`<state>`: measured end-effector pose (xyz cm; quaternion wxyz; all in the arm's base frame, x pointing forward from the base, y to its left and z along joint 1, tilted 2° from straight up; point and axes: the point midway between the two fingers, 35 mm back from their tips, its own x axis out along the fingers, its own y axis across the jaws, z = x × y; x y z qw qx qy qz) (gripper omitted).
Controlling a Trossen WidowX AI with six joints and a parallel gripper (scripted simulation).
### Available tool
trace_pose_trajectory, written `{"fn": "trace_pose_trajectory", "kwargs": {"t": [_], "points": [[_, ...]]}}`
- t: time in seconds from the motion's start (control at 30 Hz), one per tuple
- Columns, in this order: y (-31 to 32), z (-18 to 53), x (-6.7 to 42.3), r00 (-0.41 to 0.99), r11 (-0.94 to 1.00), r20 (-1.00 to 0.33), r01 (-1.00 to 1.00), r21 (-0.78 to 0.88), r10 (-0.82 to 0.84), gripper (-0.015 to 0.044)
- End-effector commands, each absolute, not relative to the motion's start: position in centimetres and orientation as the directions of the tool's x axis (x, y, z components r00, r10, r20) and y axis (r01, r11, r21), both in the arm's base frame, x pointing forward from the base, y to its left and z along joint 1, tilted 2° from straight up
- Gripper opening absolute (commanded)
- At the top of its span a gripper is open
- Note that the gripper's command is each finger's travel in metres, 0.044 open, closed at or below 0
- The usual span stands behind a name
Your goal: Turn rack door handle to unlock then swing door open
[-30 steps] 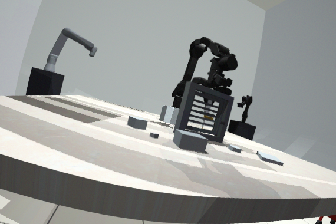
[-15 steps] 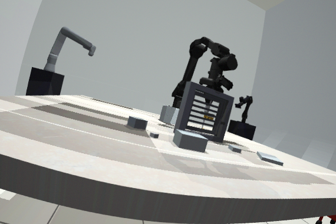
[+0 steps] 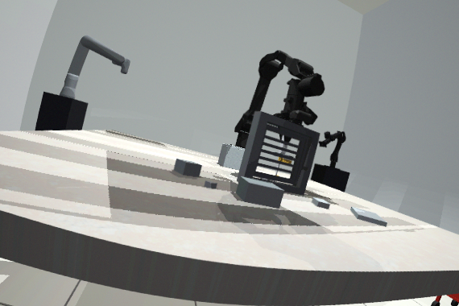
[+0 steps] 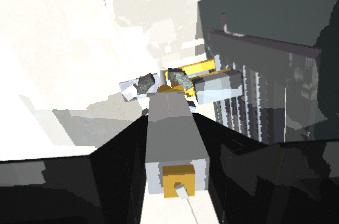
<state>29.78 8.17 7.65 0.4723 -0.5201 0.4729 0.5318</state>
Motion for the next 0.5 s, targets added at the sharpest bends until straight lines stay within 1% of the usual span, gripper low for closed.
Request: {"fn": "trace_pose_trajectory", "kwargs": {"t": [0.0,0.23,0.47], "points": [[8.14,7.53,29.79,-0.014,-0.281,-1.0,-0.96,0.011,0.008,0.0014],[8.14,7.53,29.78,-0.014,-0.582,-1.0,-0.813,0.007,0.008,0.0014],[8.14,7.53,29.78,-0.014,-0.608,-1.0,-0.794,0.007,0.008,0.0014]]}}
